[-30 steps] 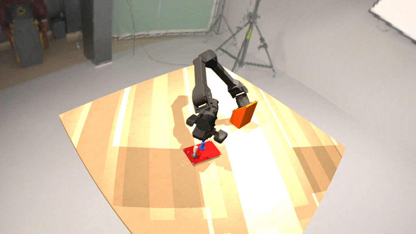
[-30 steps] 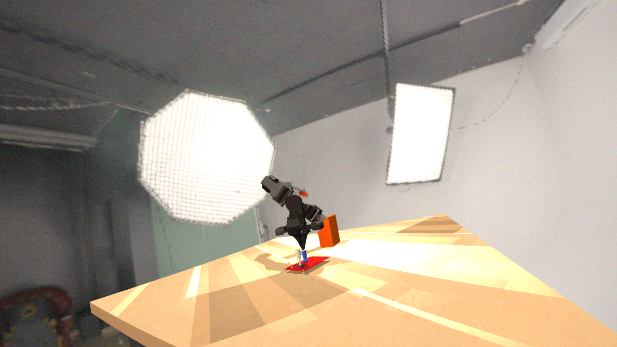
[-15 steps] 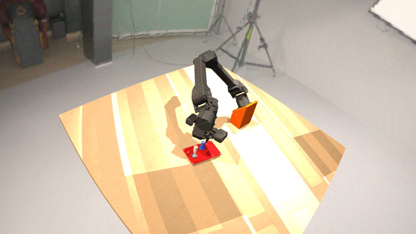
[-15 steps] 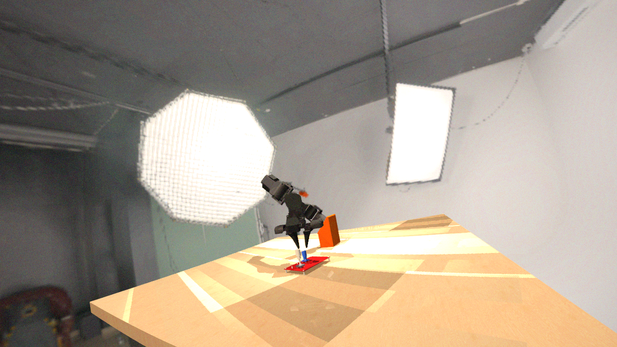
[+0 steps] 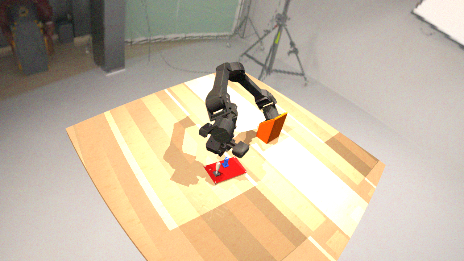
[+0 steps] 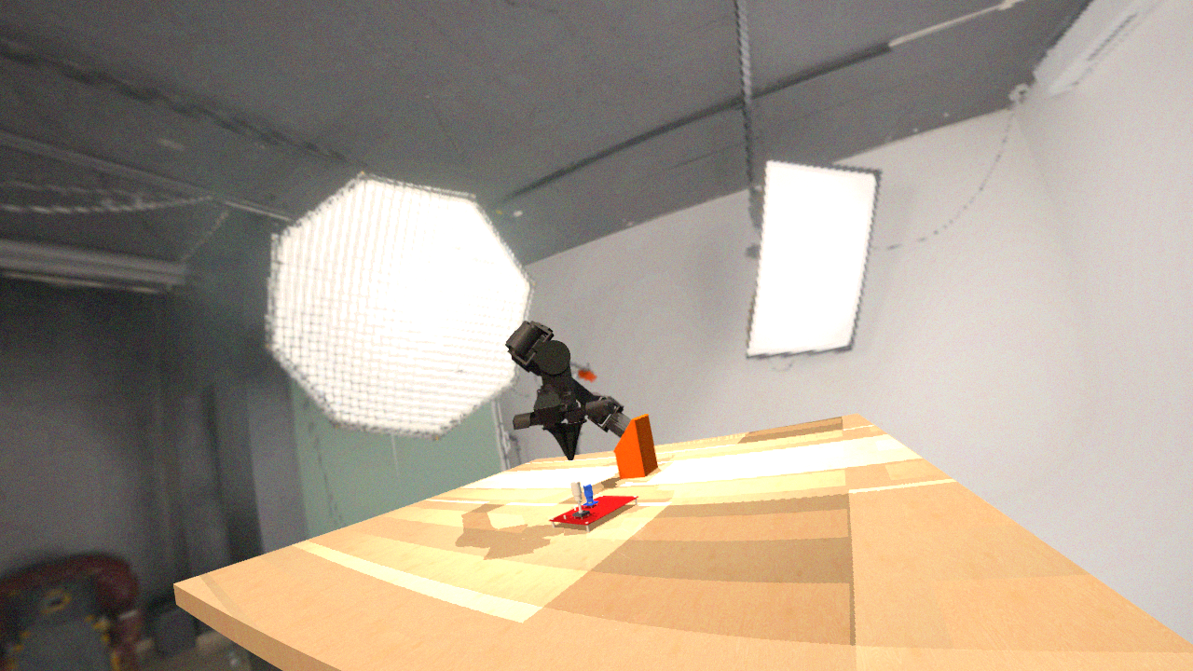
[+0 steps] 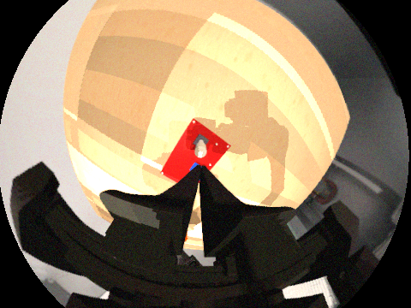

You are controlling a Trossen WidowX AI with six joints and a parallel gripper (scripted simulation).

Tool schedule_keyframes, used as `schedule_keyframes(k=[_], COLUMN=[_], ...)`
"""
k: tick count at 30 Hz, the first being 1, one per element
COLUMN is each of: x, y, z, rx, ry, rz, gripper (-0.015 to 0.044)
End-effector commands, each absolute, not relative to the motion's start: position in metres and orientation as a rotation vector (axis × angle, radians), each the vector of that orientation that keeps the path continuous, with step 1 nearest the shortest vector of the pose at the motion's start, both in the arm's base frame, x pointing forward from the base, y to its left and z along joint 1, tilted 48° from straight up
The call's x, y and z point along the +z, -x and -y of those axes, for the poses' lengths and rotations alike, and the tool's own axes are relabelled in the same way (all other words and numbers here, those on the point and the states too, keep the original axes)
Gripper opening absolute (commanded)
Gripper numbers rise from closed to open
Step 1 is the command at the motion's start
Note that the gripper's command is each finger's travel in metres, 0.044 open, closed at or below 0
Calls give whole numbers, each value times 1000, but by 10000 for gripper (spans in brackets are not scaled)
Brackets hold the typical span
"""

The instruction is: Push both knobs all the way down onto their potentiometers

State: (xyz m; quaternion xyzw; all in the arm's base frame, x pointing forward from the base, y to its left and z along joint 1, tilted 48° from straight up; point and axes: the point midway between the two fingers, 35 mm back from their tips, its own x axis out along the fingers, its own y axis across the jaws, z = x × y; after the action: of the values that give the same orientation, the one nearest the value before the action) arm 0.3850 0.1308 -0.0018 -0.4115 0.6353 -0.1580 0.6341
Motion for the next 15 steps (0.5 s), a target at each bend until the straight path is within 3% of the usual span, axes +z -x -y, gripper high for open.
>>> schedule_keyframes(k=[1, 15], x=[-7, -20], y=[-388, -391], z=[-126, -113], rx=[-364, -364], ry=[936, 936], rz=[-1457, -1457], gripper=[0, 0])
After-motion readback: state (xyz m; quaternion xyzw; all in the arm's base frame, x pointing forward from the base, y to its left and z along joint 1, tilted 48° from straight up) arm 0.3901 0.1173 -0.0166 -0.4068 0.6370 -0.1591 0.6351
